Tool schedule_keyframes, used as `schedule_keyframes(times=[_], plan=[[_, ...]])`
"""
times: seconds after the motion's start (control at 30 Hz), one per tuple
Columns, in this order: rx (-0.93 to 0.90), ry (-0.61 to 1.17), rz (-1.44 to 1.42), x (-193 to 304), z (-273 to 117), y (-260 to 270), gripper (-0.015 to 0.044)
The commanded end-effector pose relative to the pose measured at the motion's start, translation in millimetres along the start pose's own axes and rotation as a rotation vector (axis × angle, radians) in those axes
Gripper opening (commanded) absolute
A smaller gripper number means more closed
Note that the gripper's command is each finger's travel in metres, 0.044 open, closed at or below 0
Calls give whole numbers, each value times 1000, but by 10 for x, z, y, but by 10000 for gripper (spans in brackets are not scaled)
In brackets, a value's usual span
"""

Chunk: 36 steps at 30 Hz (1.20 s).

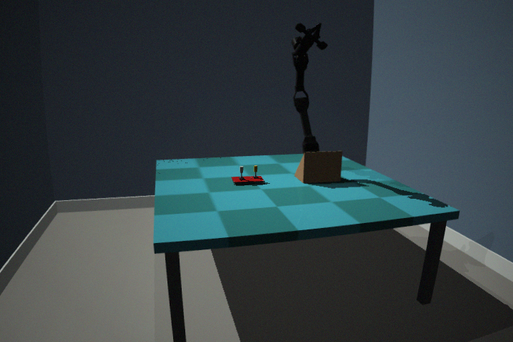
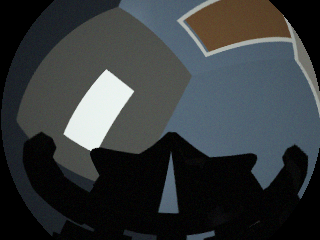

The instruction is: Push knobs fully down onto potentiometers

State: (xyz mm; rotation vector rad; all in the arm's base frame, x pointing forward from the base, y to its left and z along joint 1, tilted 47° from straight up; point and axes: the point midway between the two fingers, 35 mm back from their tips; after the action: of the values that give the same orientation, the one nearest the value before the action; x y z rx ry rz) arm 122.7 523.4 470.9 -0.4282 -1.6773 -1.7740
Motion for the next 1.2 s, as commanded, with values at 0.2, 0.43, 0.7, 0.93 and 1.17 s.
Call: schedule_keyframes(times=[0.2,0.43,0.7,0.93,1.17], plan=[[7,-273,-103,-886,-209,3,0],[44,-462,-175,-1459,-466,-19,0],[122,-671,-252,-2061,-853,-81,0],[223,-844,-312,-2525,-1262,-168,0],[354,-1001,-361,-2920,-1724,-285,0]])
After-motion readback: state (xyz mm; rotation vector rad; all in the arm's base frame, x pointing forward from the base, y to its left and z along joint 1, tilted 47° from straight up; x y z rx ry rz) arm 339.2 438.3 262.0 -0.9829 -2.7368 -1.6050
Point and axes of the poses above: the point midway between the two fingers, 35 mm back from their tips, its own z axis out along the fingers, its own y axis across the jaws, x = y × z, and after that the axes turned 5 degrees about -z, right-handed
